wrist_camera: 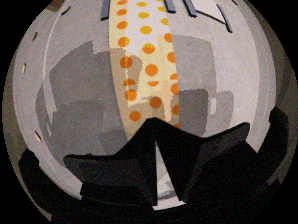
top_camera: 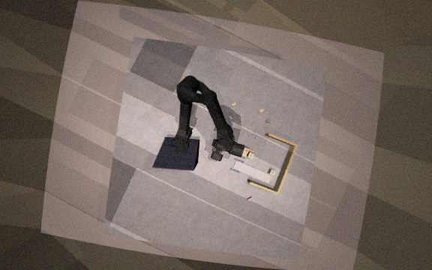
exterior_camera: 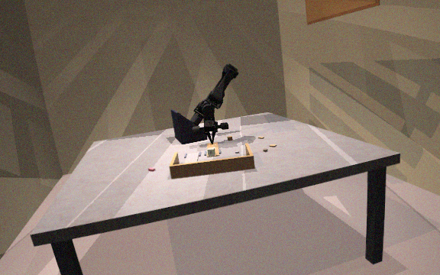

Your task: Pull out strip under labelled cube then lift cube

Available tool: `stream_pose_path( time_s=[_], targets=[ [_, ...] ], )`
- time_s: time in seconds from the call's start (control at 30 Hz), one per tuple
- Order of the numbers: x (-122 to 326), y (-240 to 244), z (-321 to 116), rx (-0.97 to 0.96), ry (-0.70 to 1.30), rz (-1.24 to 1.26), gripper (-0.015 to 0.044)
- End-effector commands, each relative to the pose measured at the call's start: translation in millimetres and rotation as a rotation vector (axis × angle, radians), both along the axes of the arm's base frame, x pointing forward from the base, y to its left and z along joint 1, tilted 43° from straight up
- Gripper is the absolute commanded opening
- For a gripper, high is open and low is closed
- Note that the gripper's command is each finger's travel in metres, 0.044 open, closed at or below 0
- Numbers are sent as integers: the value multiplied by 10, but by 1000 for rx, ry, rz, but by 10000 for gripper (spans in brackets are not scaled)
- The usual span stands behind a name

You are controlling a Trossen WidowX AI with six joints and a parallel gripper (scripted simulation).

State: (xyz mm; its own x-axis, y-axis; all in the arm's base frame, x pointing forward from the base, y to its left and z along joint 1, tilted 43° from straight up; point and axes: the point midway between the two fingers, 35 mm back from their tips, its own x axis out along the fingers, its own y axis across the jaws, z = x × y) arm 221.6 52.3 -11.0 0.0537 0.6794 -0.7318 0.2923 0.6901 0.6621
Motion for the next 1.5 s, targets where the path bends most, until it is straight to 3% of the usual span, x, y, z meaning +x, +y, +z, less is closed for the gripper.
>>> stream_pose_path(
  time_s=[0.0,0.63,0.8,0.97,1.47],
  targets=[
    [-79,41,-20,8,27,4,0],
    [-79,41,-20,8,27,4,0],
    [-5,-274,280,5,25,4,0],
    [-7,-289,299,6,26,4,0],
    [515,-449,209,11,104,-82,394]
  ],
)
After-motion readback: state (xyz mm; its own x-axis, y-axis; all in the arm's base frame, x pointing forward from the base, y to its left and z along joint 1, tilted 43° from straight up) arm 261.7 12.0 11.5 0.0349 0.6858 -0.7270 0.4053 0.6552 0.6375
